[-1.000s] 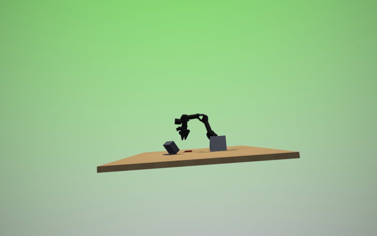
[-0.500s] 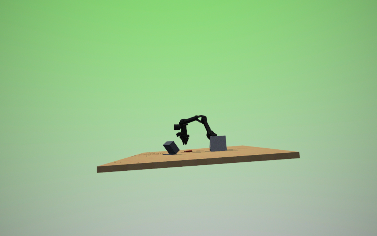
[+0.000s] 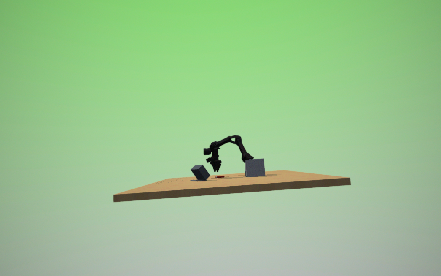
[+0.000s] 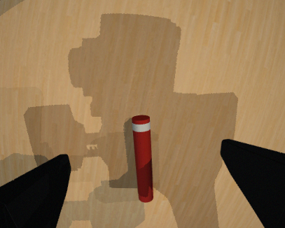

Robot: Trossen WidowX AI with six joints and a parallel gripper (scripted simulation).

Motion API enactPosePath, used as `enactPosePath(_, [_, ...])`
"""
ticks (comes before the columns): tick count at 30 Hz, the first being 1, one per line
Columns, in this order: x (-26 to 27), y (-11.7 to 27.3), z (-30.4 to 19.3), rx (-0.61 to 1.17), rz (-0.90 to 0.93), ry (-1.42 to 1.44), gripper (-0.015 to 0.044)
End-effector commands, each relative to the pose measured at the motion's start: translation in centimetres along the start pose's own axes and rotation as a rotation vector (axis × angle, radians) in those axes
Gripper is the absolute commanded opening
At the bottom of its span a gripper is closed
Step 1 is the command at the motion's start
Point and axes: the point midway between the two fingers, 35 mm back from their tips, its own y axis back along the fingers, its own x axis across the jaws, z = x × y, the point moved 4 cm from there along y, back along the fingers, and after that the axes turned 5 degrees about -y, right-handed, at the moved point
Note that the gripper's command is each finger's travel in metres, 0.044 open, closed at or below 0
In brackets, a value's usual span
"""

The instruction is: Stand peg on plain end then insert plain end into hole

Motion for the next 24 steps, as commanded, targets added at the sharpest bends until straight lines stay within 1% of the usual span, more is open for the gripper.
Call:
enactPosePath(1, [0.1, -0.9, -0.1, 0.006, -0.004, 0.006, 0.044])
enactPosePath(24, [0.0, -4.5, -0.4, 0.007, -0.009, 0.006, 0.044])
